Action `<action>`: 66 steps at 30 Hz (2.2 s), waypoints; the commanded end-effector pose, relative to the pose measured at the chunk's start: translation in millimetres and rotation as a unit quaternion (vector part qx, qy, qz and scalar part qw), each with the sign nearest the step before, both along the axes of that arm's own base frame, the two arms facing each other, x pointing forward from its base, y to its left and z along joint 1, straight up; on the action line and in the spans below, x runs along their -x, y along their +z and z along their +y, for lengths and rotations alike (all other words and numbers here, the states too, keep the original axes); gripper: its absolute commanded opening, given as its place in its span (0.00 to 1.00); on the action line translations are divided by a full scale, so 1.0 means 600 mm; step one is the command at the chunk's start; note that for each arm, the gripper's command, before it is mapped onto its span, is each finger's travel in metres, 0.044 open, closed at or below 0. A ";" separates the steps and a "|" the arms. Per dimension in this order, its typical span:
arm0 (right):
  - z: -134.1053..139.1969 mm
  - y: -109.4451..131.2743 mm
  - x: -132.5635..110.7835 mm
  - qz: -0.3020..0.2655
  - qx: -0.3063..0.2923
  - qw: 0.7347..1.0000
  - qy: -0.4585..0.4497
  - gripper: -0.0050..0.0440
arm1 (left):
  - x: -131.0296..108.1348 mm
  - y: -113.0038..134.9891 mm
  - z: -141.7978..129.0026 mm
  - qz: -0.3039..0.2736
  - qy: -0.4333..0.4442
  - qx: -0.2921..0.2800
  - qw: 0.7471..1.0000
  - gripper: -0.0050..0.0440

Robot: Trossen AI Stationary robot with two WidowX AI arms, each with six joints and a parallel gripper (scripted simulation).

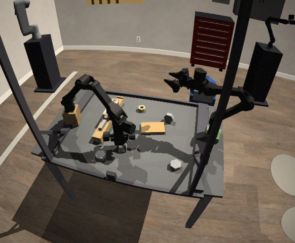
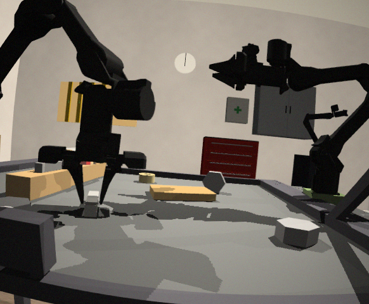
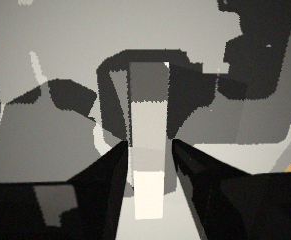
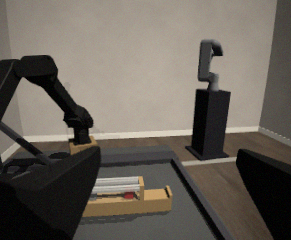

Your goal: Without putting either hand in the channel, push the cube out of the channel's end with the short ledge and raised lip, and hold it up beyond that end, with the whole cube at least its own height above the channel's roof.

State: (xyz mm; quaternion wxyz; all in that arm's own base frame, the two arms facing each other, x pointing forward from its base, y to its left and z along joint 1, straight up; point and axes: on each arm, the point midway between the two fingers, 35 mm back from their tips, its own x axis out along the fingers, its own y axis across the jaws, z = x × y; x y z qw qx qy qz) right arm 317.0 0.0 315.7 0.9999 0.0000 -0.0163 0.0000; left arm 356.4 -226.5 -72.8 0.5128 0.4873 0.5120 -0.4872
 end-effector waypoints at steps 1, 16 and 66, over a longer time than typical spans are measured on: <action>0.000 0.012 0.002 -0.009 0.000 1.000 0.000 0.92 | -0.008 -0.004 -0.006 -0.007 0.002 0.006 1.000 0.41; 0.000 0.012 0.002 -0.009 0.000 1.000 0.000 0.92 | -0.011 0.004 -0.008 -0.008 0.002 0.007 1.000 0.41; 0.000 0.012 0.002 -0.009 0.000 1.000 0.000 0.92 | -0.013 0.042 -0.009 -0.014 0.002 0.011 1.000 0.10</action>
